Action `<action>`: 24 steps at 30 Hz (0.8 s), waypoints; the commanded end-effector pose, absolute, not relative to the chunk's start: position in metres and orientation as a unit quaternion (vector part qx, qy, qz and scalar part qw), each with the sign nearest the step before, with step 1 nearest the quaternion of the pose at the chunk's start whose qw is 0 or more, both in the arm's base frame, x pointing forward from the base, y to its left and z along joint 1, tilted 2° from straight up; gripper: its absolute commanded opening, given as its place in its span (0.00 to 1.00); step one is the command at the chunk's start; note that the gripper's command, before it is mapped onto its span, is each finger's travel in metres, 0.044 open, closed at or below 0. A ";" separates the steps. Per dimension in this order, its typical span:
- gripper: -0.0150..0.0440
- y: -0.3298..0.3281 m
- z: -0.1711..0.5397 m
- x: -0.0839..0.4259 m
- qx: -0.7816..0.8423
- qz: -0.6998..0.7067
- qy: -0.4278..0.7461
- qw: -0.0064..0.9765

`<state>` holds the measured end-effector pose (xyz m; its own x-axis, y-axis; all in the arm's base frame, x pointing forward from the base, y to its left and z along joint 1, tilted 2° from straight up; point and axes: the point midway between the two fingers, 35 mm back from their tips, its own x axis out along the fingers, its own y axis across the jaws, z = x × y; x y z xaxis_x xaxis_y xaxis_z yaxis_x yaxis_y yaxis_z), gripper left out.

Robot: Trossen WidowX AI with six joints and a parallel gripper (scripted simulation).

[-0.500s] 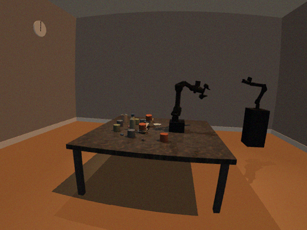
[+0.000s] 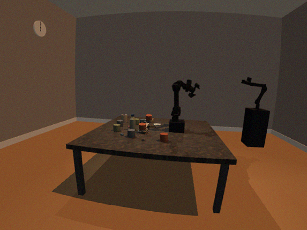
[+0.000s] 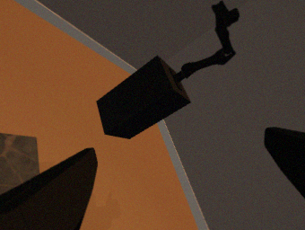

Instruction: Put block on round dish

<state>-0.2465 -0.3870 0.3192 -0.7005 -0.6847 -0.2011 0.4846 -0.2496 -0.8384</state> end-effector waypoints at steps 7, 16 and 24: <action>1.00 -0.404 0.307 -0.107 -0.113 -0.731 0.425 0.521; 1.00 -0.379 0.293 0.013 -0.109 -0.656 0.377 0.645; 1.00 -0.329 0.277 0.105 -0.092 -0.567 0.342 0.744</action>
<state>0.0741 -0.3511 0.2861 0.0248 -0.9266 -0.3753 0.7805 0.2525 -0.5719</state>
